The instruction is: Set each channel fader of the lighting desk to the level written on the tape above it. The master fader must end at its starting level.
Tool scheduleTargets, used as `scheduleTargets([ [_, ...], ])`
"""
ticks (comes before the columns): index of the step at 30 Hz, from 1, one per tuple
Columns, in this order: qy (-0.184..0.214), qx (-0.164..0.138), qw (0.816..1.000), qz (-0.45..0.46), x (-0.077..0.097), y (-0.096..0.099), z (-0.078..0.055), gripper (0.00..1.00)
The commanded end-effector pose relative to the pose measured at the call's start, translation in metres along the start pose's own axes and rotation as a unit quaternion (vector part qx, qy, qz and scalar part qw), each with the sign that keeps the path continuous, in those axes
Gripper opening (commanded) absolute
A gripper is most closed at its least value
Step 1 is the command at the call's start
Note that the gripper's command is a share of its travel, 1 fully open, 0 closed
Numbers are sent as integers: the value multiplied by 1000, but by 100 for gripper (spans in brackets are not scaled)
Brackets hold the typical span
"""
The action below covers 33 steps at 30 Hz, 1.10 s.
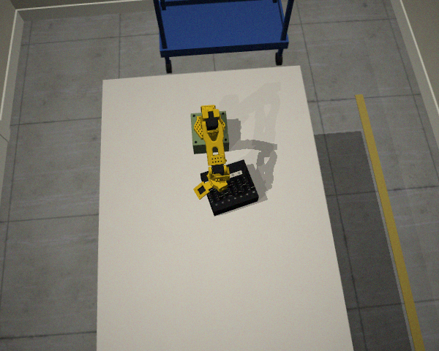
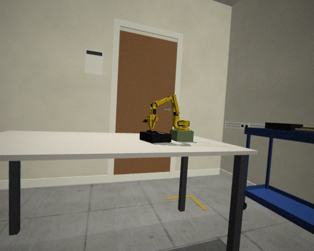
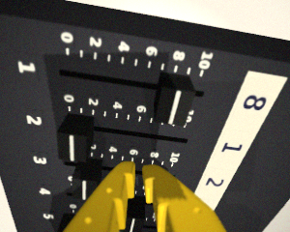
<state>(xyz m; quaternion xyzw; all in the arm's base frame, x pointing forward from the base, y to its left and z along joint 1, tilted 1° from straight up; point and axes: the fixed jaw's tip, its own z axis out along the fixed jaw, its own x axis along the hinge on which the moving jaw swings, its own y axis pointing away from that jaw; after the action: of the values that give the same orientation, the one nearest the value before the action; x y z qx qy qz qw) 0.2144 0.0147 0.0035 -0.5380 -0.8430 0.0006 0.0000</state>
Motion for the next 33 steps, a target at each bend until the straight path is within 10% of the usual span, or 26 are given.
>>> scheduleTargets([
  [1,-2,-6,1000,8,-2,1,-4,0],
  [33,-2,-6,999,-36,20,-5,-21,0],
])
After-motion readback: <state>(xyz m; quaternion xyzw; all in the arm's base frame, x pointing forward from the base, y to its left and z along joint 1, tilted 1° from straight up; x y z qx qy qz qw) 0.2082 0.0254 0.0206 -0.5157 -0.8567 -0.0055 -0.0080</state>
